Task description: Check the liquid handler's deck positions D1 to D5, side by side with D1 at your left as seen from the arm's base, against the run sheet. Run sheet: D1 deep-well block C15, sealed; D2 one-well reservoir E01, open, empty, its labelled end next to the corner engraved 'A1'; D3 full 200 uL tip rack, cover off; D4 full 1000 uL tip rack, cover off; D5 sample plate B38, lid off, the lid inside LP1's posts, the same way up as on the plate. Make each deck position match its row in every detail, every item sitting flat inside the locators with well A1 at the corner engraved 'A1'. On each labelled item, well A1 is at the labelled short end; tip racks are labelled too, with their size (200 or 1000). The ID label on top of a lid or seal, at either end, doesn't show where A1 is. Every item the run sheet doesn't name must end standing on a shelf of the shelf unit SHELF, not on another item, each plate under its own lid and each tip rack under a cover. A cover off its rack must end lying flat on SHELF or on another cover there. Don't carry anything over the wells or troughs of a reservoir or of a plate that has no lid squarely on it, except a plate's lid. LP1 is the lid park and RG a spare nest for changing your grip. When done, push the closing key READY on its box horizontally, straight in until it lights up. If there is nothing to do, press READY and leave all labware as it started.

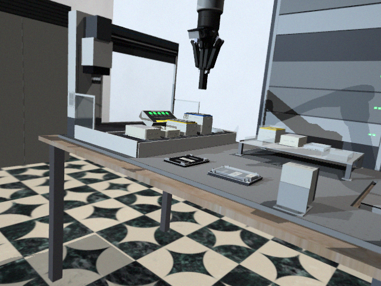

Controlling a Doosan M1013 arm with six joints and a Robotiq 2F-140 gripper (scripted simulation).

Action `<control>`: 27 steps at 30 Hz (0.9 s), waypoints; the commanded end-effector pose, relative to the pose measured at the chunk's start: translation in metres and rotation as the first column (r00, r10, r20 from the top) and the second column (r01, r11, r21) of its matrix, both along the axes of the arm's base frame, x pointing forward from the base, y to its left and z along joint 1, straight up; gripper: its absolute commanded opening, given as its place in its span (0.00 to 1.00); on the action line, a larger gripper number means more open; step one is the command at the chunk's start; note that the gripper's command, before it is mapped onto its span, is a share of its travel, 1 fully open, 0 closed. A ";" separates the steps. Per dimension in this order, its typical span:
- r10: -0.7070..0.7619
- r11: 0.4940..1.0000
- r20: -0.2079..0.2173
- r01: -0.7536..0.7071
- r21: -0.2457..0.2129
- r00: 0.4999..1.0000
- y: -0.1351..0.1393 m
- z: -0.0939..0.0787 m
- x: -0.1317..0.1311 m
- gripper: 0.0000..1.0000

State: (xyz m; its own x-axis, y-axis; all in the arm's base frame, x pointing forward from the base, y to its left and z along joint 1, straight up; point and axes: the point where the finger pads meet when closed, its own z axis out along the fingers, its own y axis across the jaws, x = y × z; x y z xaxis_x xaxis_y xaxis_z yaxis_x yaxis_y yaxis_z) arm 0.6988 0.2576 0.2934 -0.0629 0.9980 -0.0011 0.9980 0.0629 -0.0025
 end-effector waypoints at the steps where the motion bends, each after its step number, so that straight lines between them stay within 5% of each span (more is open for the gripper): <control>1: 0.000 1.000 0.002 0.000 0.001 1.000 0.000 0.001 -0.014 0.10; 27: 0.000 1.000 0.002 0.000 0.001 1.000 -0.004 0.001 -0.134 0.10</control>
